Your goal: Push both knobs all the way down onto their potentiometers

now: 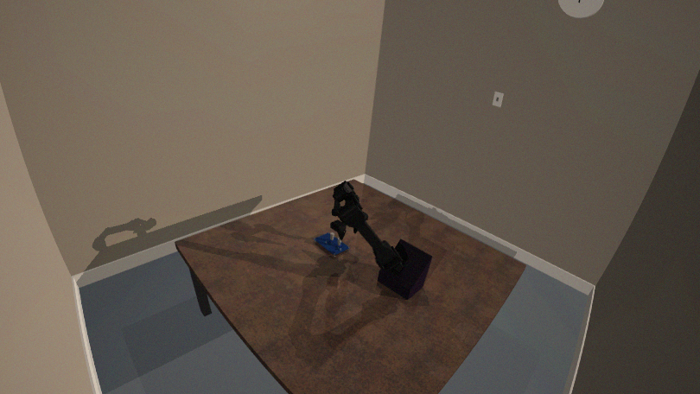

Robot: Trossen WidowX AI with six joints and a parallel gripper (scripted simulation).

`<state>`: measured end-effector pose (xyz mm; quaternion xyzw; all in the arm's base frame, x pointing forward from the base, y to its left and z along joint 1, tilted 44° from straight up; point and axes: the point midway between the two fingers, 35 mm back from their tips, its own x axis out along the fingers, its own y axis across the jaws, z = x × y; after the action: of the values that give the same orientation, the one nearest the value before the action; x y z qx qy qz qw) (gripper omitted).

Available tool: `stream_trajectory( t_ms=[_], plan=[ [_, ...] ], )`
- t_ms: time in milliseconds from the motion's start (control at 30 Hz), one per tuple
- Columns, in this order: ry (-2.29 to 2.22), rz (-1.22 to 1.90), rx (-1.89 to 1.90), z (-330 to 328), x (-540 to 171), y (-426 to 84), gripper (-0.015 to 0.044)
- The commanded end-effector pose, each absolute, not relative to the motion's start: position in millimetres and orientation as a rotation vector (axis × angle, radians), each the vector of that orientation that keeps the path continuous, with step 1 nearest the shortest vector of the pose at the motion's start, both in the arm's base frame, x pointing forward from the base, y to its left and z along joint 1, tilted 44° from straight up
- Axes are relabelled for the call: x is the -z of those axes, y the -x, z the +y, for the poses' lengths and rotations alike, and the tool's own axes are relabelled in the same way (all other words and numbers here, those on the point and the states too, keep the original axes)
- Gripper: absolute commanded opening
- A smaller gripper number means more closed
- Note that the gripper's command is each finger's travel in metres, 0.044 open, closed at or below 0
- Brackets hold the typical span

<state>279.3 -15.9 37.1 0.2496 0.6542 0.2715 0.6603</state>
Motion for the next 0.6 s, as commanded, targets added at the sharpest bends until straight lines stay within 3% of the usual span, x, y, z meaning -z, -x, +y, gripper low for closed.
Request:
stream_trajectory(
  t_ms=[0, 567],
  plan=[
    [-0.564, 1.487, -0.617, -15.1, -38.5, -238.3, 0.0440],
    [-0.565, 1.487, -0.618, -14.4, -38.6, -229.8, 0.0440]
  ],
)
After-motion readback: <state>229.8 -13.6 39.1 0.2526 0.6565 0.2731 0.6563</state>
